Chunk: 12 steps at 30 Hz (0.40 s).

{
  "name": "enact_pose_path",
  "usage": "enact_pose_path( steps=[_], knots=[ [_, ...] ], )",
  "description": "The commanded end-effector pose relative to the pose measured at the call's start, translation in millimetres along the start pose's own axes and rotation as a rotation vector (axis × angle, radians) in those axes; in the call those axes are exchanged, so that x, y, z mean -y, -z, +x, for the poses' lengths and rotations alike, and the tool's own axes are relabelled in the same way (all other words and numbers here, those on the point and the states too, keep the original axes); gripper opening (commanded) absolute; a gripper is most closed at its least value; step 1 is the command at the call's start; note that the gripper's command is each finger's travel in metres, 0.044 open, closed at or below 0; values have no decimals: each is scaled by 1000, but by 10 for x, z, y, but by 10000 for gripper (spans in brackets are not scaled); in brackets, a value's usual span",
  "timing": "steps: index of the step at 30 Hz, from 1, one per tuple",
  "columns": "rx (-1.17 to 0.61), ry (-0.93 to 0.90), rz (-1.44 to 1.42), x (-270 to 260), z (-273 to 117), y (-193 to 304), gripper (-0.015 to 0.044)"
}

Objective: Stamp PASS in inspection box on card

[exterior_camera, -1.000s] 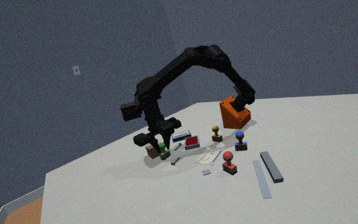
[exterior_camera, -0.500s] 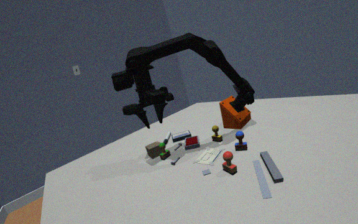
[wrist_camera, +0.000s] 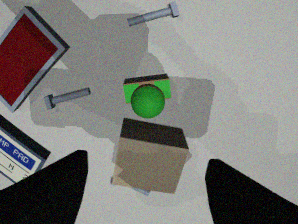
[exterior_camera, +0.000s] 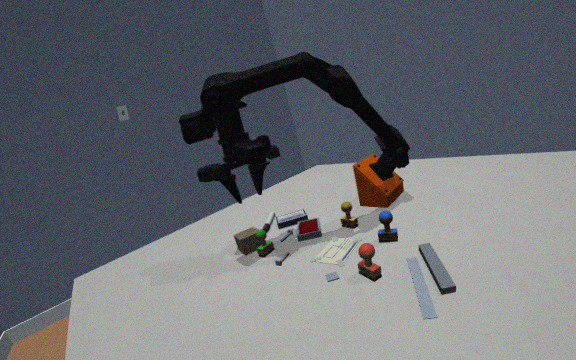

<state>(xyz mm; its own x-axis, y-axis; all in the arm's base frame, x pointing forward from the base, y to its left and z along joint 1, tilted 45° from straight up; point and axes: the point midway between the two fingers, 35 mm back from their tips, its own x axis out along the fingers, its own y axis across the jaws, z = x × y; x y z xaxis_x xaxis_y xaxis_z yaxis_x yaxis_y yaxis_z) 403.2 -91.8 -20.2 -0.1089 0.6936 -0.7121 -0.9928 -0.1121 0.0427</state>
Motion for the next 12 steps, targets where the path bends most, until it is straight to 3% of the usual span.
enact_pose_path(
  steps=[1, 12],
  knots=[
    [-4, 0, -3, -6, -16, 11, 250],
    [-1, 2, 0, 0, -8, 4, 250]
  ],
)
